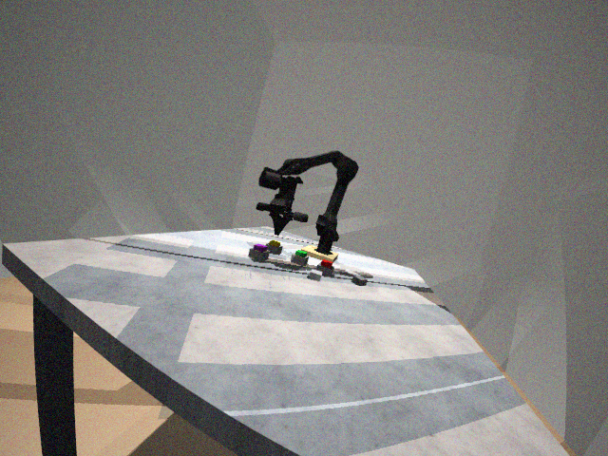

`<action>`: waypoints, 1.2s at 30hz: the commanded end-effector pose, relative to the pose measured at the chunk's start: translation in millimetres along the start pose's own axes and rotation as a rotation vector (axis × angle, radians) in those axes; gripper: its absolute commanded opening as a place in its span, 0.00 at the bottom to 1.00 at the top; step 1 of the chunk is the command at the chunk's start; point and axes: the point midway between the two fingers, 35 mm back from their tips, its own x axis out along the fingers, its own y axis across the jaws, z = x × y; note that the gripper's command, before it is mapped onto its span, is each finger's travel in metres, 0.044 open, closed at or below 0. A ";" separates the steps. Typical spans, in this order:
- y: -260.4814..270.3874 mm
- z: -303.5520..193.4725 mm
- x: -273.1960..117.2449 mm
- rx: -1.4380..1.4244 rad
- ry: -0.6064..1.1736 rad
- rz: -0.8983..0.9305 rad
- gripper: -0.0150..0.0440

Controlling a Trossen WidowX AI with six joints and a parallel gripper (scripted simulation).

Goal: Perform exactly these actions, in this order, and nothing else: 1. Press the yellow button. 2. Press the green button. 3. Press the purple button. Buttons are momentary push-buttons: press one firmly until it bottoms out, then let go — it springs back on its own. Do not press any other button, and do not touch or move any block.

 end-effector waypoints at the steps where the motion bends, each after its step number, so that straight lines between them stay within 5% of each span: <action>1: -0.4 1.6 -18.9 0.005 -0.007 0.003 0.29; 6: 0.5 0.1 -62.9 0.005 -0.007 0.003 0.29; 24: 115.0 28.0 -63.9 0.006 -0.010 0.014 0.29; 31: 115.8 28.8 -4.2 0.006 -0.010 0.014 0.29; 36: 115.9 28.7 -1.2 0.006 -0.010 0.014 0.29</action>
